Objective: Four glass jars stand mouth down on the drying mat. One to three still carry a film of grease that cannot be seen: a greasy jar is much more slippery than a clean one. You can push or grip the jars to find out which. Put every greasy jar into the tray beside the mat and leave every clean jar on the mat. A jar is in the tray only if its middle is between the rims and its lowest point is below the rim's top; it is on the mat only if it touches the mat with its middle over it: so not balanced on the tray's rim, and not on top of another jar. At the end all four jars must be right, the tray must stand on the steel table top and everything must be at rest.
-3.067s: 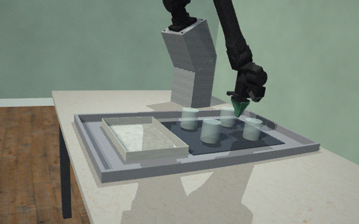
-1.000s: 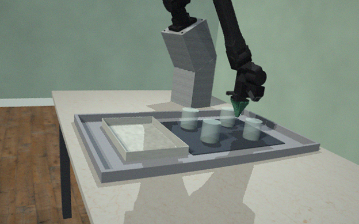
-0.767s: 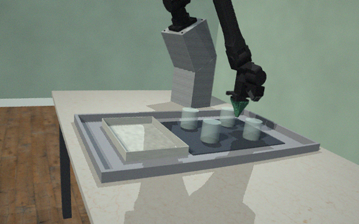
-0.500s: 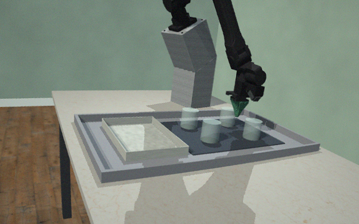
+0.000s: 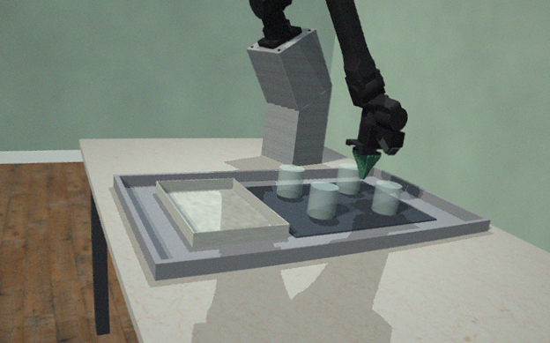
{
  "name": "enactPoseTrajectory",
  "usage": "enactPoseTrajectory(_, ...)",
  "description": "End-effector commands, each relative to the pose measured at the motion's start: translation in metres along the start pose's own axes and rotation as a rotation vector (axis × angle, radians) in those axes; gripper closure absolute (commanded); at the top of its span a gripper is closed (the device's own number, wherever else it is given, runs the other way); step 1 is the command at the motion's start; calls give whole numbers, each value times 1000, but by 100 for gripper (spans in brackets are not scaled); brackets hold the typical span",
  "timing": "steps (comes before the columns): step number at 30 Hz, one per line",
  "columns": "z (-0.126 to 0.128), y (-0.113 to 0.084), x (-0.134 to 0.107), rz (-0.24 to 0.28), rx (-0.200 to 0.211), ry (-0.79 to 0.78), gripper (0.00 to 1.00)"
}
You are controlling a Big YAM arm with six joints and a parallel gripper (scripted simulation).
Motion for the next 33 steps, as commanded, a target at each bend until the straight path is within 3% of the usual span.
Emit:
enactPoseTrajectory(1, -4, 2, -3, -3, 1, 4, 100)
enactPoseTrajectory(33, -3, 2, -7, -3, 1, 4, 100)
Point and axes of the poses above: the point where the finger pads meet when closed, its own y axis out along the fingers, its own z axis across the jaws, x = y × z, the point moved 3 cm from there along -y, back along the fingers, and after that the axes turned 15 degrees about -y, right-handed, at the moved point
